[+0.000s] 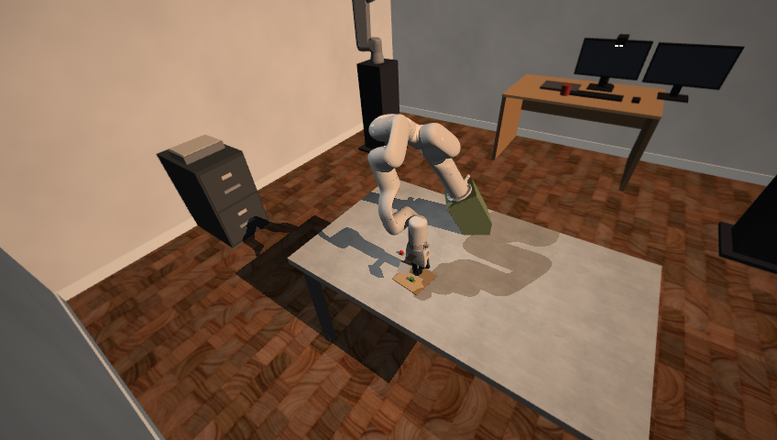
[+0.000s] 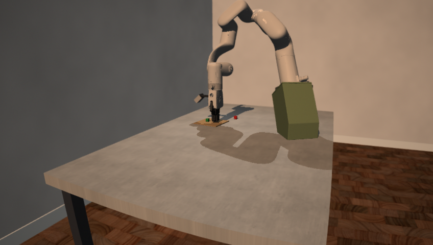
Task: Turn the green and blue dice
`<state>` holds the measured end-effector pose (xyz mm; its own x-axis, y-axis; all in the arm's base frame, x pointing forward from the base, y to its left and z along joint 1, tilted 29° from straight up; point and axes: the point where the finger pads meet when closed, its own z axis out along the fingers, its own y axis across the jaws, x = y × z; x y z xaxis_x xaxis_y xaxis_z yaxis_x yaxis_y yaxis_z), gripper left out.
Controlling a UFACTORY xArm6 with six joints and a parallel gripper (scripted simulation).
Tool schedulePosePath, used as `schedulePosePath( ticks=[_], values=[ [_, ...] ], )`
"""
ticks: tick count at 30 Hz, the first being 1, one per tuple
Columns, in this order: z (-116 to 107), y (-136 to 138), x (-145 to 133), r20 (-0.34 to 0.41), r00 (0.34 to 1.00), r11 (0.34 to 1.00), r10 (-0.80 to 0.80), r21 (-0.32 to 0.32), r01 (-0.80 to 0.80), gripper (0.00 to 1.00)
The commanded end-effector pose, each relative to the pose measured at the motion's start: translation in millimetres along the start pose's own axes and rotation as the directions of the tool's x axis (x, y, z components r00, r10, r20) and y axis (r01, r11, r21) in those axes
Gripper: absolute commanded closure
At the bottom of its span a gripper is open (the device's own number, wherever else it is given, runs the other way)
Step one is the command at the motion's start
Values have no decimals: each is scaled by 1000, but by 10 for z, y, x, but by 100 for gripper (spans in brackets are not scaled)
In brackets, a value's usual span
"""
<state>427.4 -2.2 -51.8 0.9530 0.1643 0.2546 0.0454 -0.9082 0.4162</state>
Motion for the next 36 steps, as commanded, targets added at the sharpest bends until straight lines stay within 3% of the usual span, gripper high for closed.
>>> schedulePosePath(
  ticks=[1, 36],
  values=[
    [-6, -1, 11, -2, 1000, 1000, 0, 1, 0, 89],
    [30, -1, 11, -2, 1000, 1000, 0, 1, 0, 89]
  ],
)
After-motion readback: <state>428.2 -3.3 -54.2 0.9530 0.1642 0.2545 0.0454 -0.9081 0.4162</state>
